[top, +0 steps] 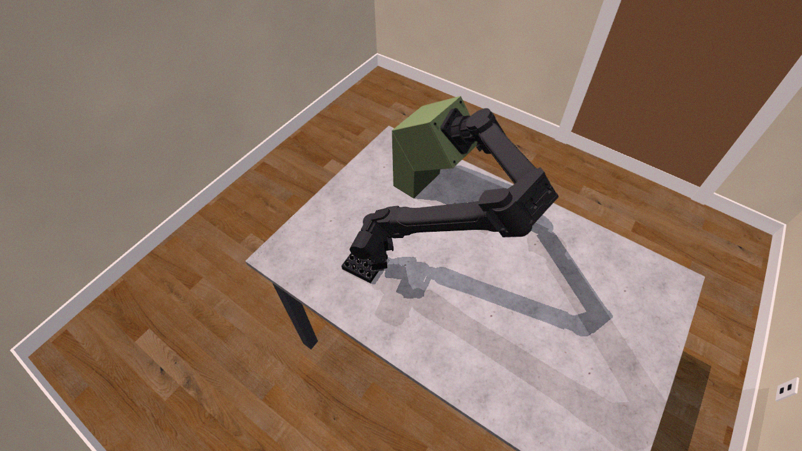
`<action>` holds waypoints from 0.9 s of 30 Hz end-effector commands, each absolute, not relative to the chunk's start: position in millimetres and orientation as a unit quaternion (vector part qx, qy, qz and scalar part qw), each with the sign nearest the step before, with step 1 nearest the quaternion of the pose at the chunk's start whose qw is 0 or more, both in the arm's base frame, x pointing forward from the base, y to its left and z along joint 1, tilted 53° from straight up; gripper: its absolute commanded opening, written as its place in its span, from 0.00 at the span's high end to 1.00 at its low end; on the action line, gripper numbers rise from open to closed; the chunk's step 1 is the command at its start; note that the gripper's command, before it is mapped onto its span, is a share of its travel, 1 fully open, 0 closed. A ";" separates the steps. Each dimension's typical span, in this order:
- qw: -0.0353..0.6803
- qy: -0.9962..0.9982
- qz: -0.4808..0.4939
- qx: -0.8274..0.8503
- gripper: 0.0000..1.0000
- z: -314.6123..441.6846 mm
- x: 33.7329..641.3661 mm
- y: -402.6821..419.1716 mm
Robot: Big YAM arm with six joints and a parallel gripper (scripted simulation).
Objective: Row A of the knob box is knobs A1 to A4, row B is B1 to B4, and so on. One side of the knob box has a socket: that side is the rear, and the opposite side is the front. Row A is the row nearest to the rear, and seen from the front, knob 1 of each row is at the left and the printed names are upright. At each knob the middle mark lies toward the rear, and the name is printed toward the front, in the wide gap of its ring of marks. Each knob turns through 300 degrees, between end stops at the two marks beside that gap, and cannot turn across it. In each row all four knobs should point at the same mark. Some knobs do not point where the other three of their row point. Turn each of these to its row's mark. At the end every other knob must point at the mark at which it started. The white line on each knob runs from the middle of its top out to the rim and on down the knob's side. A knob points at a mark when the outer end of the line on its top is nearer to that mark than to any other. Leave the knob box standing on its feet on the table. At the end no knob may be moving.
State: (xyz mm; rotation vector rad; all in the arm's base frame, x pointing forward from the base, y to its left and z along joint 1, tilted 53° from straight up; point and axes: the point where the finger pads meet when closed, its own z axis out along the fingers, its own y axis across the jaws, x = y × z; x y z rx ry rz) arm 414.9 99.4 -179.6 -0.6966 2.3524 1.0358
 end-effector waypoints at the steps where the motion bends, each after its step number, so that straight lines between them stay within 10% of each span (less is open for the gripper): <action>1: 0.214 0.875 0.389 -0.192 0.91 -181.0 418.5 98.7; 27: 0.120 0.896 0.427 0.011 0.91 -181.0 418.6 98.6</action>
